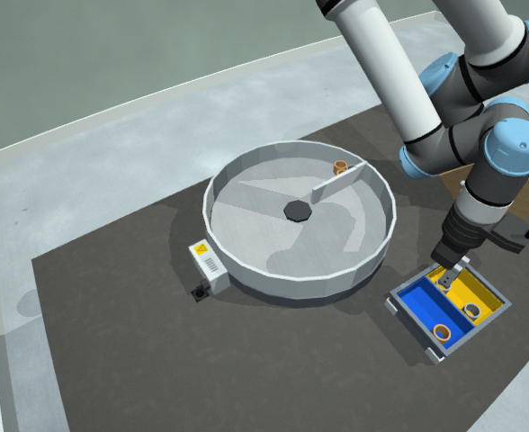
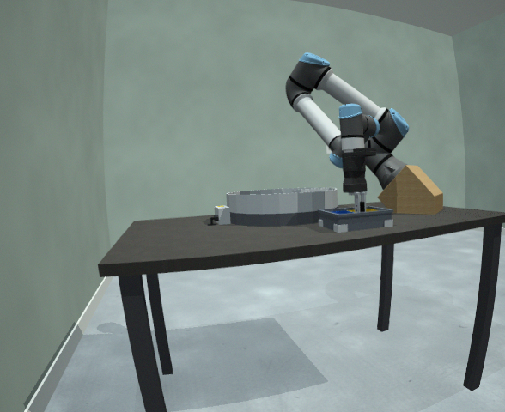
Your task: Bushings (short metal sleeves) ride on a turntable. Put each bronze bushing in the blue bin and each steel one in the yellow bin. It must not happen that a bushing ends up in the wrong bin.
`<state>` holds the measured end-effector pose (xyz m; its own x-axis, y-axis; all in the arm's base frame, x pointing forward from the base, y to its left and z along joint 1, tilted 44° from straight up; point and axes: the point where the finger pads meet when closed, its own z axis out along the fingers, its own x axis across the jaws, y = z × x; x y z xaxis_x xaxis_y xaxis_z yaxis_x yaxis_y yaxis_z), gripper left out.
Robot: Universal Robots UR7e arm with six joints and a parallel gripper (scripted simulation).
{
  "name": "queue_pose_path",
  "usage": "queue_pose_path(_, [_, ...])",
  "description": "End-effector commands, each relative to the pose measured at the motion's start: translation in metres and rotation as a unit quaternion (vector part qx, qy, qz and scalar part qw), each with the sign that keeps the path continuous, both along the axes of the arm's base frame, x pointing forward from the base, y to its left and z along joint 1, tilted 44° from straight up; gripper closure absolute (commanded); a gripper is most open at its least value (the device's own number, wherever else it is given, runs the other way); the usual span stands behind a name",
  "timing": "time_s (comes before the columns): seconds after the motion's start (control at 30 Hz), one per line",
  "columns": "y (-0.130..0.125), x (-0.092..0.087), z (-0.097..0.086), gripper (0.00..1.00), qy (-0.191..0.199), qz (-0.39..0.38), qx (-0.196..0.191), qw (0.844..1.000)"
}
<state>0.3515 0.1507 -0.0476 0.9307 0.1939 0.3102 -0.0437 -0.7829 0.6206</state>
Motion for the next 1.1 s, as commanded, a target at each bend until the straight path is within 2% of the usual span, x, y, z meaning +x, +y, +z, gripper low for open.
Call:
queue_pose_path(0.0, [0.000,0.000,0.000,0.58,0.000,0.000,0.000,1.000])
queue_pose_path(0.67, [0.004,-0.002,0.005,0.58,0.000,0.000,0.000,1.000])
queue_pose_path(0.83, [0.027,-0.017,0.033,0.58,0.000,0.000,0.000,1.000])
queue_pose_path(0.93, [0.027,-0.017,0.033,0.58,0.000,0.000,0.000,1.000])
queue_pose_path(1.0, [0.037,-0.022,0.045,0.58,0.000,0.000,0.000,1.000])
queue_pose_path(1.07, [0.037,-0.022,0.045,0.58,0.000,0.000,0.000,1.000])
